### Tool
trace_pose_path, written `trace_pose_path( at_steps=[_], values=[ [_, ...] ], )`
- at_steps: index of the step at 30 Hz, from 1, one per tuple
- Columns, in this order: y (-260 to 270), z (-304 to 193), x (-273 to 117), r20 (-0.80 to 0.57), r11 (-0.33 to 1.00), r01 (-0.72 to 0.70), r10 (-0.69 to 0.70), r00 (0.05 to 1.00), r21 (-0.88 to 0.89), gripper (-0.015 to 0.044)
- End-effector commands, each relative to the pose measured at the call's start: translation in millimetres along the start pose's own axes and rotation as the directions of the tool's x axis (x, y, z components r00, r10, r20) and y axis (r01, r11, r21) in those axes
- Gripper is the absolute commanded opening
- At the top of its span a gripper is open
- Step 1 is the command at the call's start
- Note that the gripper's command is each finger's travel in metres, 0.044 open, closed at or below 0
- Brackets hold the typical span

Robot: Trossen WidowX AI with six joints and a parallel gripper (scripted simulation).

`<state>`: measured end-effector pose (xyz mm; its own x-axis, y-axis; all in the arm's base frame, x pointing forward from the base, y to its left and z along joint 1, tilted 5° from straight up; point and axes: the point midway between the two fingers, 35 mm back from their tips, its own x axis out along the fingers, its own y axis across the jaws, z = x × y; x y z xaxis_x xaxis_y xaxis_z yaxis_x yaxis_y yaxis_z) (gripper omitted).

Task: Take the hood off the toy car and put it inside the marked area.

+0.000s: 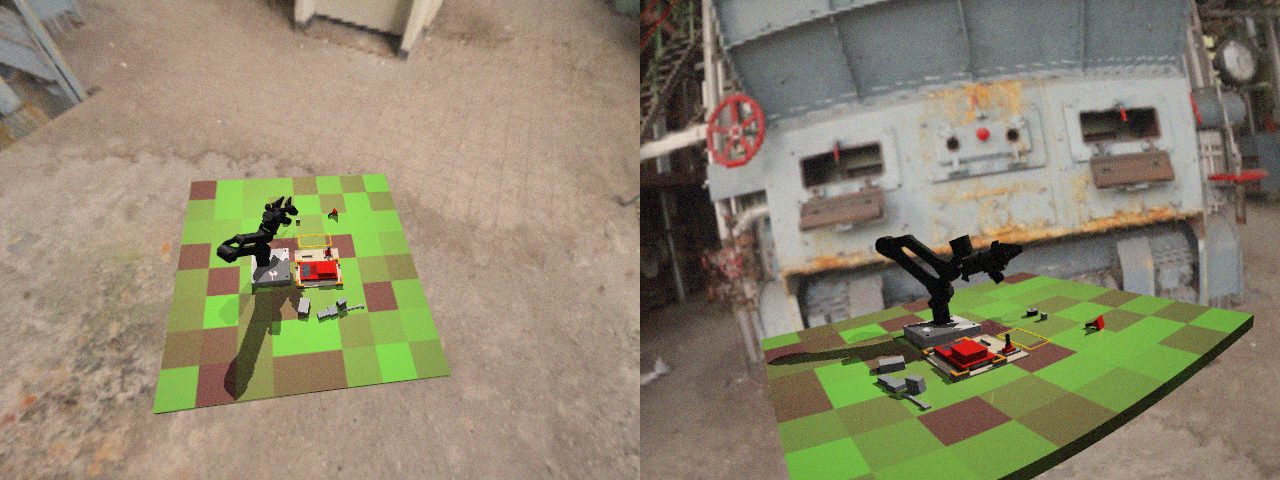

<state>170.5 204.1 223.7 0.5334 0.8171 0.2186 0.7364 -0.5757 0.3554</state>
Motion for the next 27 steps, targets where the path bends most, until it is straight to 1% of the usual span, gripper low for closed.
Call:
trace_pose_path(
  at_steps=[1, 2, 5, 8, 10, 12, 15, 19, 23, 27],
  values=[
    [2, 2, 1, 0.011, 1.000, -0.003, 0.003, 1.000, -0.015, 0.0246],
    [7, 6, 5, 0.044, 0.998, -0.011, 0.014, 0.999, -0.059, 0.0272],
    [38, 33, 21, 0.231, 0.954, 0.002, 0.070, 0.971, -0.298, 0.0351],
    [72, 63, 28, 0.417, 0.861, 0.114, 0.120, 0.901, -0.495, 0.0430],
    [95, 83, 27, 0.532, 0.783, 0.232, 0.146, 0.834, -0.577, 0.0440],
    [118, 102, 23, 0.637, 0.699, 0.369, 0.159, 0.755, -0.613, 0.0440],
    [150, 128, 9, 0.771, 0.564, 0.584, 0.159, 0.617, -0.584, 0.0440],
    [179, 150, -12, 0.874, 0.424, 0.770, 0.134, 0.468, -0.477, 0.0440],
    [204, 169, -40, 0.946, 0.271, 0.907, 0.080, 0.314, -0.323, 0.0440],
    [225, 183, -72, 0.987, 0.101, 0.981, 0.000, 0.164, -0.163, 0.0440]
  ],
)
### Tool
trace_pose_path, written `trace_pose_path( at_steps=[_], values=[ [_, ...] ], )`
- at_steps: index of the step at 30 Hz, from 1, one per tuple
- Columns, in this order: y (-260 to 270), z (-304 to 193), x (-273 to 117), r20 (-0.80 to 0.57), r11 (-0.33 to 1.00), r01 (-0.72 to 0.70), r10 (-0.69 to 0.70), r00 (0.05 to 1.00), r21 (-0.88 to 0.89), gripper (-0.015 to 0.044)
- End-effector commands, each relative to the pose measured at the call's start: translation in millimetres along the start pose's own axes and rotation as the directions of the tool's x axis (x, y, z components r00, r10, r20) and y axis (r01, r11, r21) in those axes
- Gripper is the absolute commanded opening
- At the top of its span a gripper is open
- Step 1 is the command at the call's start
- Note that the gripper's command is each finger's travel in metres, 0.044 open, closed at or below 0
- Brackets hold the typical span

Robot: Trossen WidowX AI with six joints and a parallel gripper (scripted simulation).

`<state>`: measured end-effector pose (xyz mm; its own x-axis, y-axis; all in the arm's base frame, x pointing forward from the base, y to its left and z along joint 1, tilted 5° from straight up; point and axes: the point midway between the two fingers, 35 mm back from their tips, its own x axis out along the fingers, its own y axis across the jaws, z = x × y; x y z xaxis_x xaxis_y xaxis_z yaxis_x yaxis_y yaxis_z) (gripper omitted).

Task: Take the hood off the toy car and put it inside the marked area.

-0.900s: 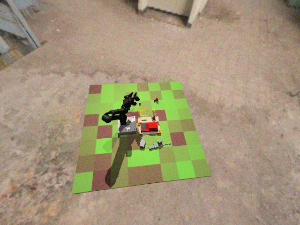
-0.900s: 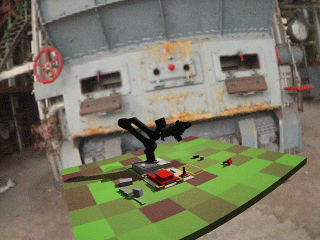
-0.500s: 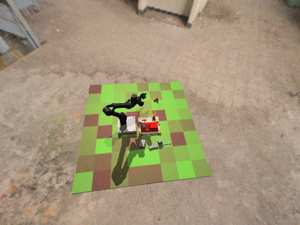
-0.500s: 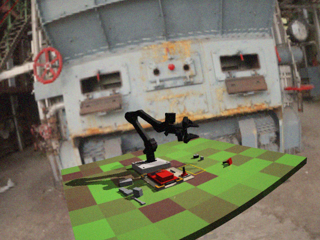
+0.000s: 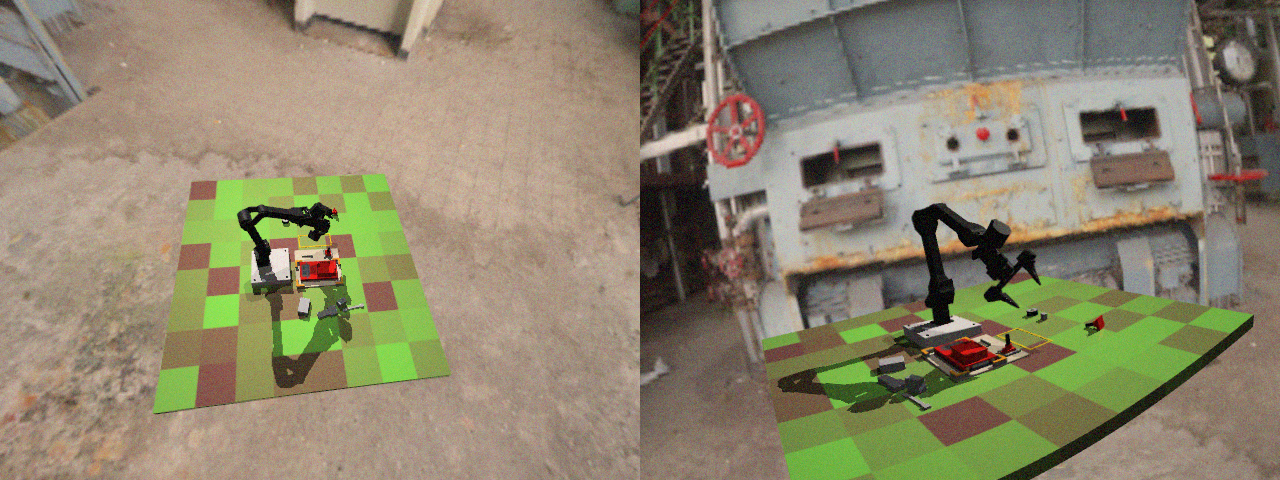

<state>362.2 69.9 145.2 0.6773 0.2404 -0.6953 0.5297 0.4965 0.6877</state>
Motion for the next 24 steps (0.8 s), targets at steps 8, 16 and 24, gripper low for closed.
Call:
trace_pose_path(
  at_steps=[8, 16, 24],
  values=[
    [-97, 104, -6, -0.132, 0.717, 0.382, -0.547, 0.827, -0.583, 0.0440],
    [-139, 131, -31, -0.267, 0.602, 0.283, -0.661, 0.702, -0.747, 0.0440],
    [-140, 132, -32, -0.267, 0.602, 0.283, -0.661, 0.701, -0.747, 0.0440]
  ],
)
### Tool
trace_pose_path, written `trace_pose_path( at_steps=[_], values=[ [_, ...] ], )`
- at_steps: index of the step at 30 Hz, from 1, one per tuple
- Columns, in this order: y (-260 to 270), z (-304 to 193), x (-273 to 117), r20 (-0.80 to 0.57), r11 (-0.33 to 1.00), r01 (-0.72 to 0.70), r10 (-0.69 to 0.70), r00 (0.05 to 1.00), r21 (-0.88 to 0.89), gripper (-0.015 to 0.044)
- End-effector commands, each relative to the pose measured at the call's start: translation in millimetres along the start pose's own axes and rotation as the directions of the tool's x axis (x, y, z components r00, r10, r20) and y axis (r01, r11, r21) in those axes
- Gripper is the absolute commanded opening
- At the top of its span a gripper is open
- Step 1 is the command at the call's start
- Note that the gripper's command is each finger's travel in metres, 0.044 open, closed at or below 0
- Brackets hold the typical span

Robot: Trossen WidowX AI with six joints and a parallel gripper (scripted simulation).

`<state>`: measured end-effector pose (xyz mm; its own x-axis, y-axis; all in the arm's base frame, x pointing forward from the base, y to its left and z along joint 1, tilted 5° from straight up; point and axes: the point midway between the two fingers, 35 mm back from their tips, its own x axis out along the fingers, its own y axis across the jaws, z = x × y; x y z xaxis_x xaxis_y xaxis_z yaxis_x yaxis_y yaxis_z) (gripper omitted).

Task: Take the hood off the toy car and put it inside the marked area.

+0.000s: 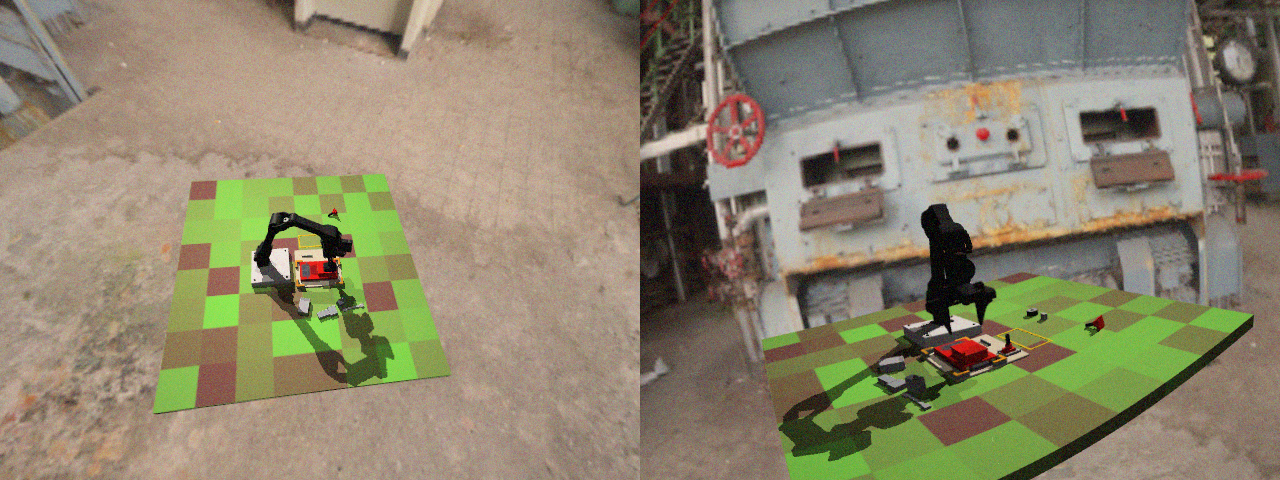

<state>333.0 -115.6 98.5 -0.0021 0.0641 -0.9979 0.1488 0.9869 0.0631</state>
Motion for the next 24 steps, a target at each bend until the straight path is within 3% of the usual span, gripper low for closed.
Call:
trace_pose_path(
  at_steps=[1, 24],
  values=[
    [-2, 0, 0, -0.009, 1.000, 0.002, -0.002, 1.000, -0.020, 0.0440],
    [-2, 1, 21, -0.009, 1.000, 0.002, -0.002, 1.000, -0.020, 0.0440]
  ],
)
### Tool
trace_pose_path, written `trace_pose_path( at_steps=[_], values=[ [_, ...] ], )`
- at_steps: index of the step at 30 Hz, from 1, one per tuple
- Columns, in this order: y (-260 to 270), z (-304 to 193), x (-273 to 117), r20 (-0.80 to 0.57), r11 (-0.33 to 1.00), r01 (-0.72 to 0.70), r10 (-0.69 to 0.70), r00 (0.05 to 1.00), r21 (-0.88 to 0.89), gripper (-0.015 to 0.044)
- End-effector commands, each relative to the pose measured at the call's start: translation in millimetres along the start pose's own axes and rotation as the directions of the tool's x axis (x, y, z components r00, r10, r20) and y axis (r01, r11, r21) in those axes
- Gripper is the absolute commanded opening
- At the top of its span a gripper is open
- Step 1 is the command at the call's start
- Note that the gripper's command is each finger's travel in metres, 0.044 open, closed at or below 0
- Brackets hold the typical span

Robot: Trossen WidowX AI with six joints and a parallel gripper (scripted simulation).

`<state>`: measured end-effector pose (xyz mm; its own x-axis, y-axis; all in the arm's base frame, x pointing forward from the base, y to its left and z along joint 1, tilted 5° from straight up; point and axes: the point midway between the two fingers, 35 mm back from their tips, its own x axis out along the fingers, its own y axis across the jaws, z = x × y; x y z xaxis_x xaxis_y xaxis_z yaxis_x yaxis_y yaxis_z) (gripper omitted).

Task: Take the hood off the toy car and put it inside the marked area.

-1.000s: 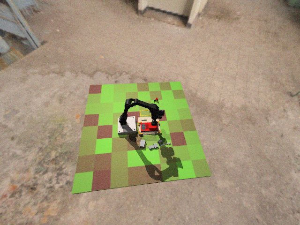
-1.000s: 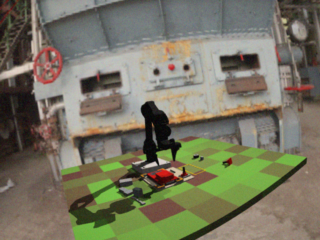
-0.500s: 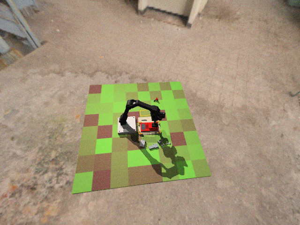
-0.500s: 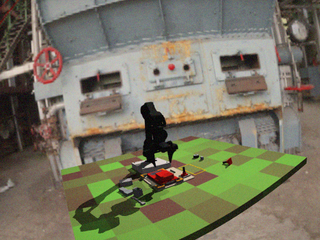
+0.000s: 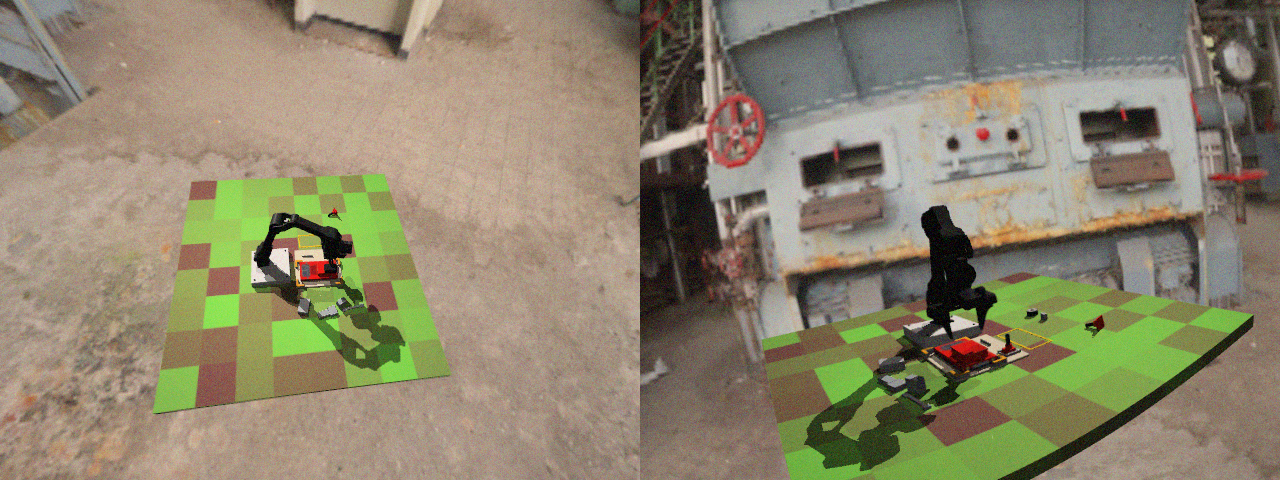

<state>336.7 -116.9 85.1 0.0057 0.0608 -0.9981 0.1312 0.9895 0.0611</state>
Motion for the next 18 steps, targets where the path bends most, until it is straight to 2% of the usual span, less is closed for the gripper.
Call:
trace_pose_path(
  at_steps=[1, 18],
  values=[
    [0, -3, 8, -0.017, 1.000, 0.000, 0.000, 1.000, -0.002, 0.0440],
    [0, -3, 24, -0.017, 1.000, 0.000, 0.000, 1.000, -0.002, 0.0440]
  ],
)
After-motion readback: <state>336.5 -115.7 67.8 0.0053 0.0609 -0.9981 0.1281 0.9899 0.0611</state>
